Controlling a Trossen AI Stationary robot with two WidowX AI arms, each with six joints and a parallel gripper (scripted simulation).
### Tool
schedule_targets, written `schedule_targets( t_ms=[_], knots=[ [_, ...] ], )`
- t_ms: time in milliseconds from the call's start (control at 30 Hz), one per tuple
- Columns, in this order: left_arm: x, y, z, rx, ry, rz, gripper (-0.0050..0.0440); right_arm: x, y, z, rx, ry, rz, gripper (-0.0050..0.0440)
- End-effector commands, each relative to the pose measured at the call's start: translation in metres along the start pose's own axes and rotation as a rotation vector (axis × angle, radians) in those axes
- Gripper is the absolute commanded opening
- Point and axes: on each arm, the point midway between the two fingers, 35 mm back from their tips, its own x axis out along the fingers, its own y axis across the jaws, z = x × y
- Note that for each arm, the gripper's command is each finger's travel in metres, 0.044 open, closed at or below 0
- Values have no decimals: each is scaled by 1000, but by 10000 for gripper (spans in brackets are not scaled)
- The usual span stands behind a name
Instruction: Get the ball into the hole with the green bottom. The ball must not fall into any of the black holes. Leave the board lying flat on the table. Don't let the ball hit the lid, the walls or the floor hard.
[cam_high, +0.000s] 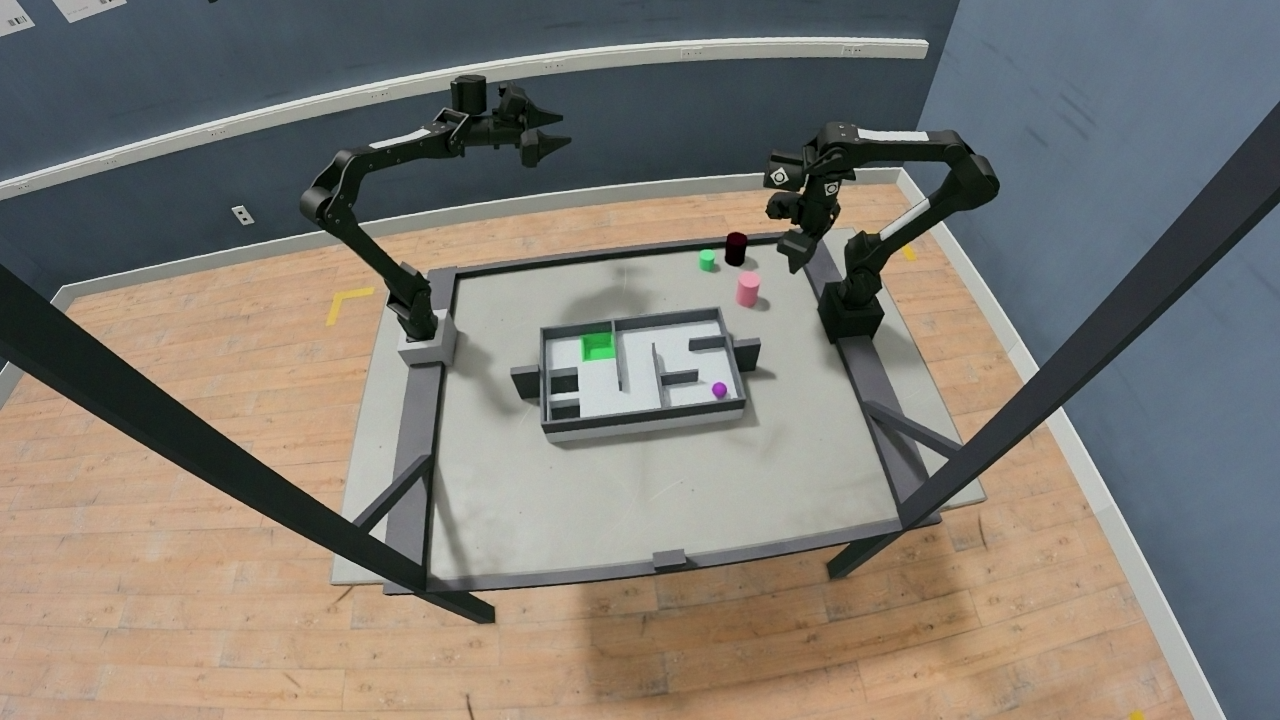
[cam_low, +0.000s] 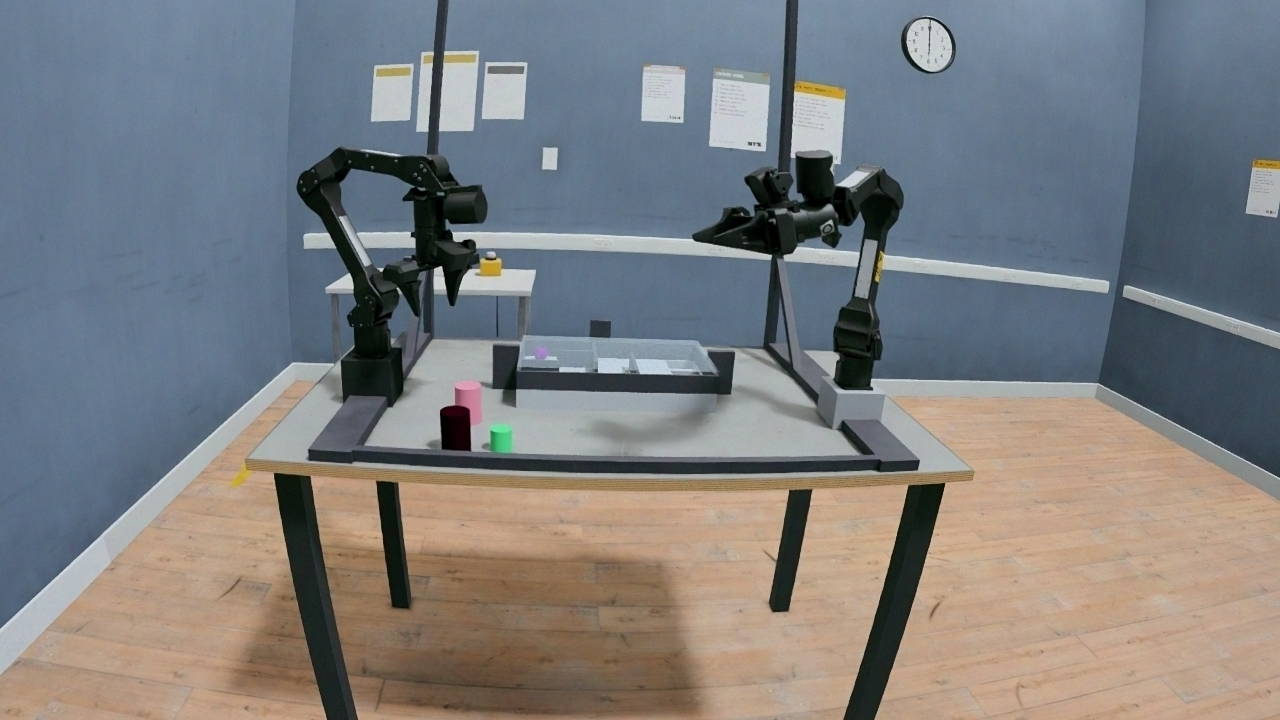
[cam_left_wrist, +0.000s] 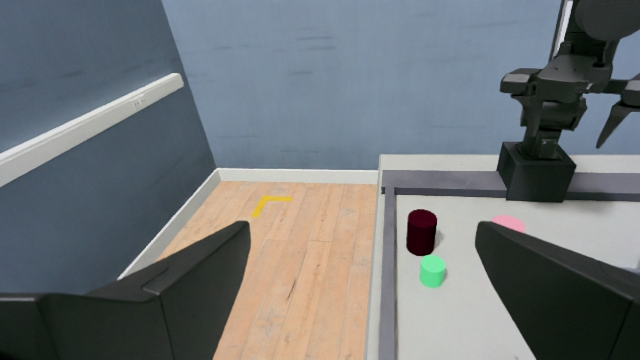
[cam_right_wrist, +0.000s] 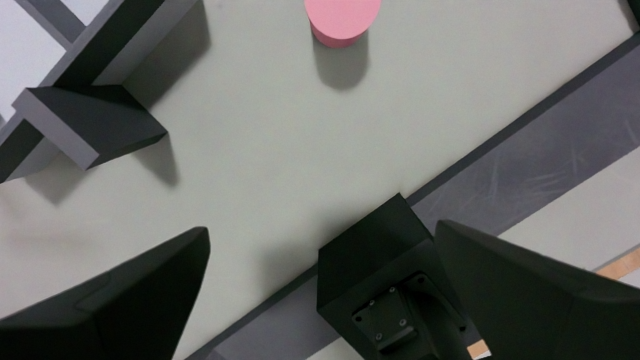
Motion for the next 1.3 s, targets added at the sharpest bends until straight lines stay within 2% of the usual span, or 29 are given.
schedule_targets(
  t_ms=[0,567,600,1200,1233,1267],
  knots=[
    [-4,-1,11,18,-24,4,400,-4,2,2,-3,-19,10,400],
    [-5,0,14,23,-30,5,400,-4,1,2,-3,-18,10,400],
    [-5,0,14,23,-30,5,180,-4,1,2,-3,-18,10,400],
    [-5,0,14,23,-30,5,180,-4,1,2,-3,-18,10,400],
    [-5,0,14,23,-30,5,180,-4,1,2,-3,-18,10,180],
    [-5,0,14,23,-30,5,180,-4,1,2,-3,-18,10,180]
  ],
)
